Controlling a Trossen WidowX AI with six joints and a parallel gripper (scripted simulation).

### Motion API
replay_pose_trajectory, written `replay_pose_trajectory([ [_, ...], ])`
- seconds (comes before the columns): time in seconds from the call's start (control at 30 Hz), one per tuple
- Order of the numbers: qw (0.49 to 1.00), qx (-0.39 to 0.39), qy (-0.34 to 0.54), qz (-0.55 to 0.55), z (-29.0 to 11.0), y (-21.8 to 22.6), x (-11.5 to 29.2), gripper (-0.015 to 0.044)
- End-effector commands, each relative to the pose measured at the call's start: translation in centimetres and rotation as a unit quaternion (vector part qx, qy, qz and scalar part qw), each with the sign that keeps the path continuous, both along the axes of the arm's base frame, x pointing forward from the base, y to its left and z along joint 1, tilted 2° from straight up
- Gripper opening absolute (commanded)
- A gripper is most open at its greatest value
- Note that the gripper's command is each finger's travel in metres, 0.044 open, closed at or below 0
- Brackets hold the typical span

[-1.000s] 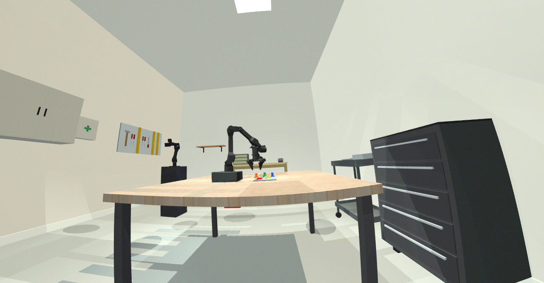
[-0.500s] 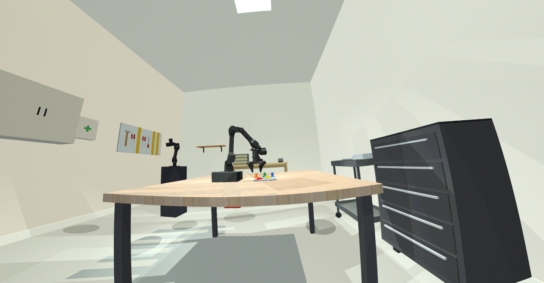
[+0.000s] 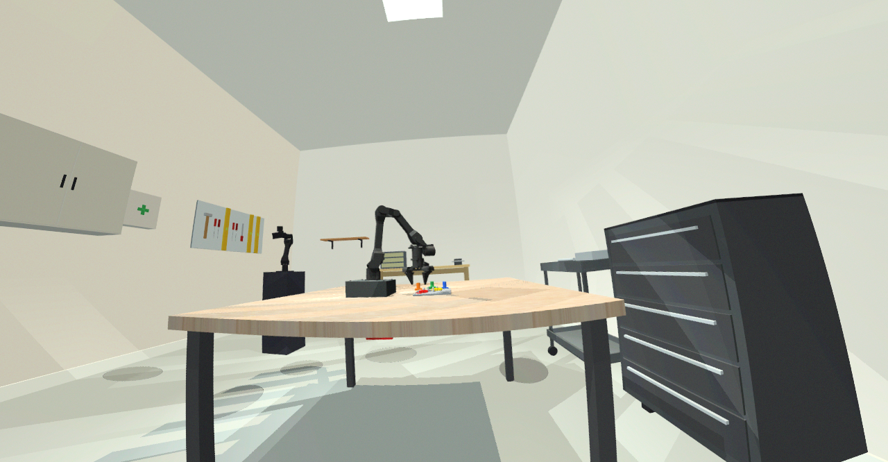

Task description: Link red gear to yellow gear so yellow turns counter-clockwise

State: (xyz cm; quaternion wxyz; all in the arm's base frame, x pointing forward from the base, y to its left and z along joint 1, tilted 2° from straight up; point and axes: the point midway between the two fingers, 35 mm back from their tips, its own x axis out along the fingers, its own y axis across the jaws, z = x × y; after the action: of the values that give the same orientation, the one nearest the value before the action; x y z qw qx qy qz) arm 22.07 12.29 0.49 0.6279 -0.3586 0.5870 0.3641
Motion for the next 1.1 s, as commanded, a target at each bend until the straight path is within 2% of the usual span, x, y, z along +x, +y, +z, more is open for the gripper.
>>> replay_pose_trajectory([
  [0.0,1.000,-0.004,0.002,0.003,-0.2,-0.1,-0.1,0.0440],
  [0.47,1.000,-0.004,0.002,0.003,-0.2,-0.1,-0.1,0.0072],
  [0.8,1.000,-0.004,0.002,0.003,-0.2,-0.1,-0.1,0.0000],
  [1.07,1.000,0.011,-0.015,-0.022,1.2,0.2,0.6,0.0000],
])
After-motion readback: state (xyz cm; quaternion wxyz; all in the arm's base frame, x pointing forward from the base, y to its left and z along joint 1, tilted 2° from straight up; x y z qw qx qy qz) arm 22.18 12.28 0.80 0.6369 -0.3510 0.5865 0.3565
